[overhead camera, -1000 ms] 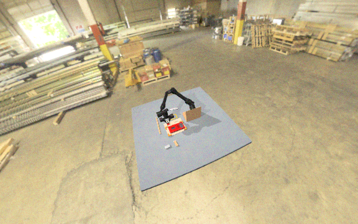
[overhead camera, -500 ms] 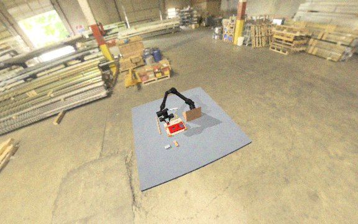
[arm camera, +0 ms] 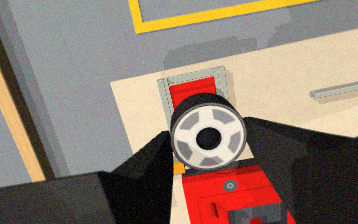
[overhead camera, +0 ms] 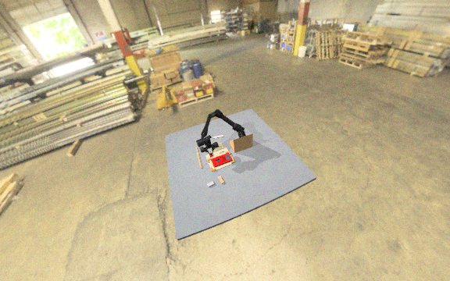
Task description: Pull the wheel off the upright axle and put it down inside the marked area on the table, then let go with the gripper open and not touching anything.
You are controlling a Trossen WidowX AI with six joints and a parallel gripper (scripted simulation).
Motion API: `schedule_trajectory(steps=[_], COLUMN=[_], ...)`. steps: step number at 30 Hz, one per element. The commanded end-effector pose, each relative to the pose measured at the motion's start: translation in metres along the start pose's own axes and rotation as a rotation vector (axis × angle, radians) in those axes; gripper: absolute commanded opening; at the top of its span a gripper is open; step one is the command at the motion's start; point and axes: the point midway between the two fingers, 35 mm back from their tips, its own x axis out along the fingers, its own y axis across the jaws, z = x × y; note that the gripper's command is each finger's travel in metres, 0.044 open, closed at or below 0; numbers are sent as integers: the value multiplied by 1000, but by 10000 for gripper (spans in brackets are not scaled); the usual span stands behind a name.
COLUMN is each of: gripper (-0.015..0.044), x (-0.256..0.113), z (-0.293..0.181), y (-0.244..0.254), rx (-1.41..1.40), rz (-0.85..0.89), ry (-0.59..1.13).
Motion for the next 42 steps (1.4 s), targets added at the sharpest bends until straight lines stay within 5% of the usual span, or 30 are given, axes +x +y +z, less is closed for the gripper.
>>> schedule_trajectory(steps=[1, 42], gripper=[0, 0], x=[-4, -17], z=[-1, -1], y=[1, 1], rx=[4, 1], rz=[6, 6], ry=[2, 0])
